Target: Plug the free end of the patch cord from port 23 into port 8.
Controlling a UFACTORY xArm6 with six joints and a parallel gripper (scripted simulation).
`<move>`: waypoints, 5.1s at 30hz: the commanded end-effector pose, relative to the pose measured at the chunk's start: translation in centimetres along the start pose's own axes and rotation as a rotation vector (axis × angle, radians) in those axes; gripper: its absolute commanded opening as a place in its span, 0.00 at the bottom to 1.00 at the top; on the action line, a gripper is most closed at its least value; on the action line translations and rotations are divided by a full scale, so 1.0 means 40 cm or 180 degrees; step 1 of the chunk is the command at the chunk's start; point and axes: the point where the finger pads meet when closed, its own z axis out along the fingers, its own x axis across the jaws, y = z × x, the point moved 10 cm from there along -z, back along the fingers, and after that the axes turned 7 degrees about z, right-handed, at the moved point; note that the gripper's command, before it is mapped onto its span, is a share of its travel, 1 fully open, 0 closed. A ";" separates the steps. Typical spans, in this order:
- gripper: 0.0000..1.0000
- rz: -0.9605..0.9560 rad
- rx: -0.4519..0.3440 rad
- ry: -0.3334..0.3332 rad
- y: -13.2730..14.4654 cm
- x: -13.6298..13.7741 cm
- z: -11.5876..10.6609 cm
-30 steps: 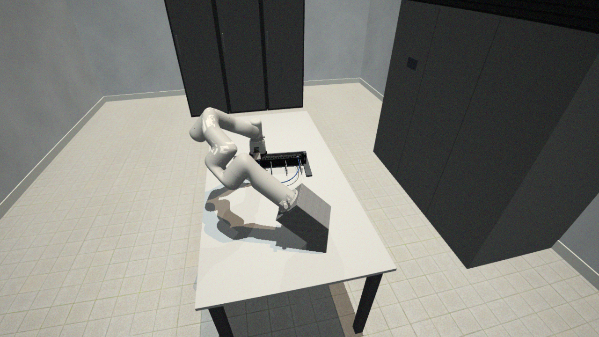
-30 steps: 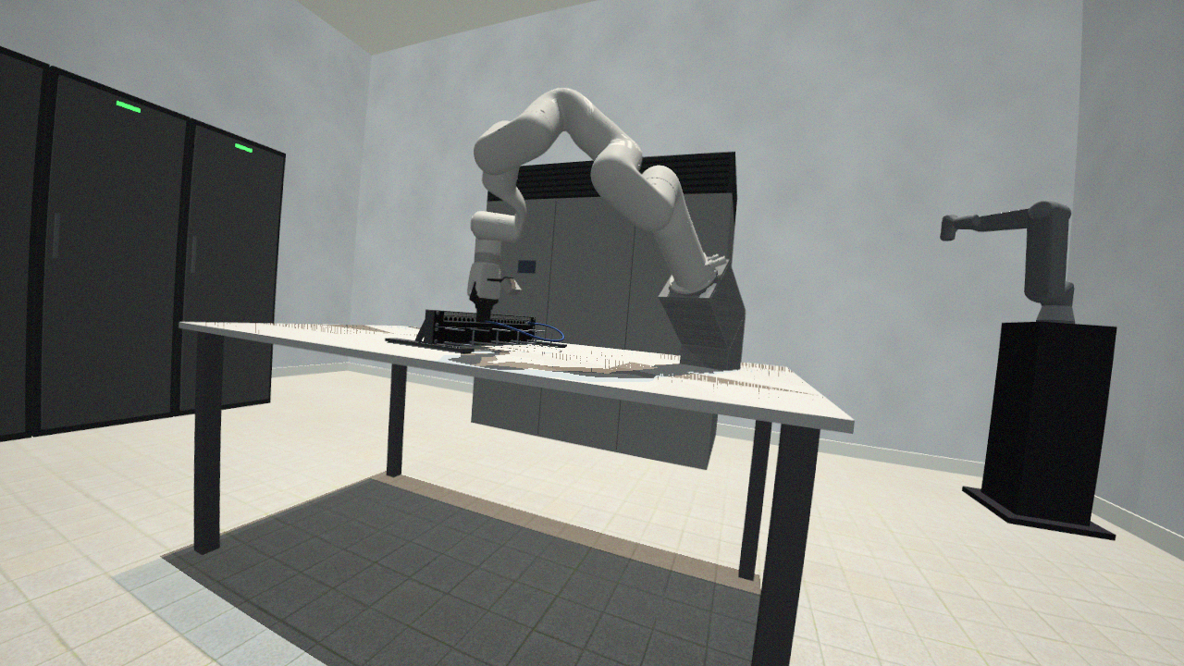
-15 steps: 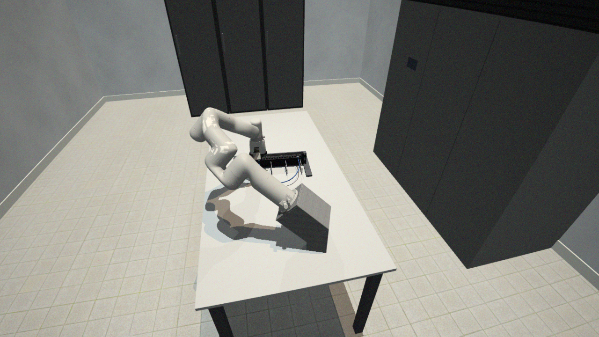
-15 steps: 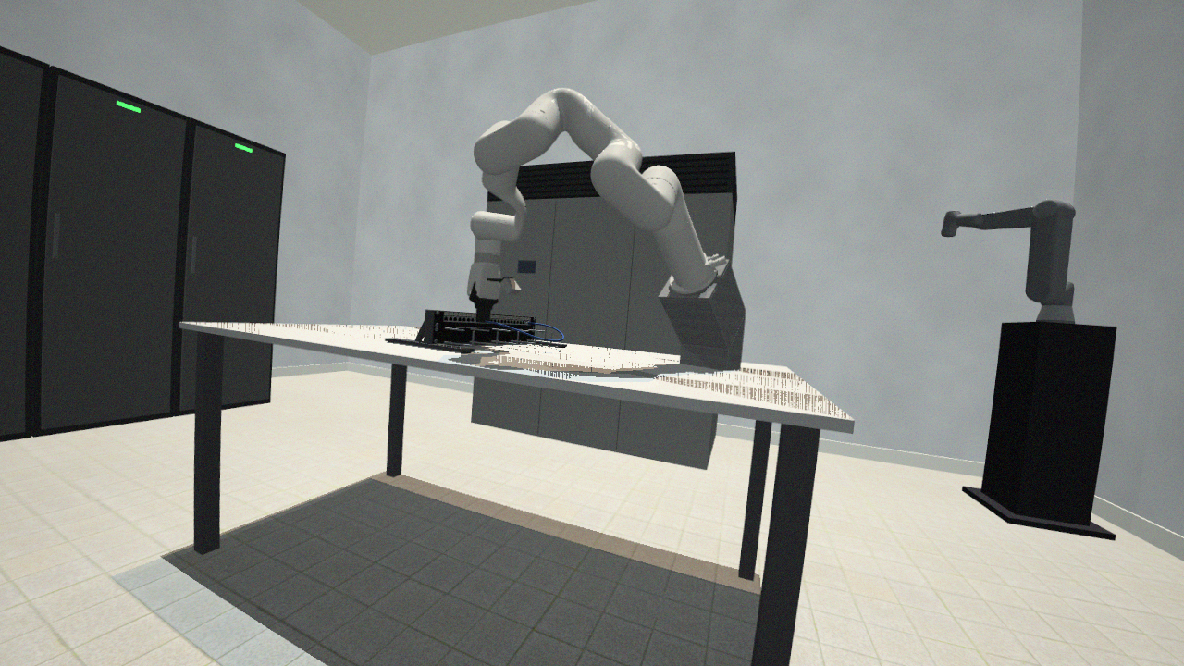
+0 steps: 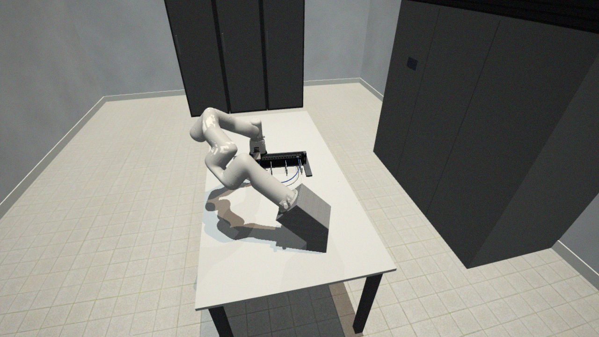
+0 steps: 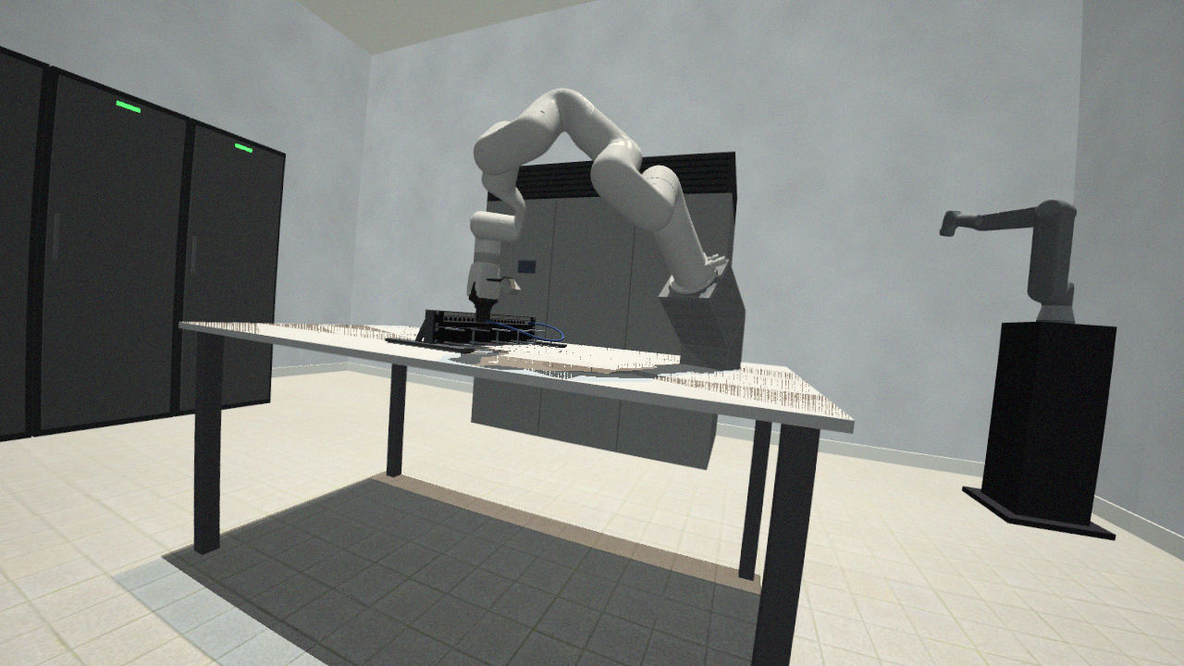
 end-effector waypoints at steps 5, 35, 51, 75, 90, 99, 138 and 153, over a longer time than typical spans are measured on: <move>0.00 -0.0003 -0.0011 0.0000 0.004 0.001 -0.004; 0.00 -0.0003 -0.0010 -0.0001 0.009 0.002 -0.005; 0.00 -0.0002 -0.0004 -0.0001 0.012 0.003 -0.005; 0.00 0.0002 0.0009 -0.0002 0.015 0.003 -0.004; 0.38 0.0003 0.0010 -0.0003 0.015 0.002 -0.004; 0.38 0.0003 0.0009 -0.0003 0.015 0.002 -0.004; 0.38 0.0002 0.0007 -0.0002 0.015 0.003 -0.019; 0.38 0.0002 0.0007 -0.0002 0.014 0.003 -0.110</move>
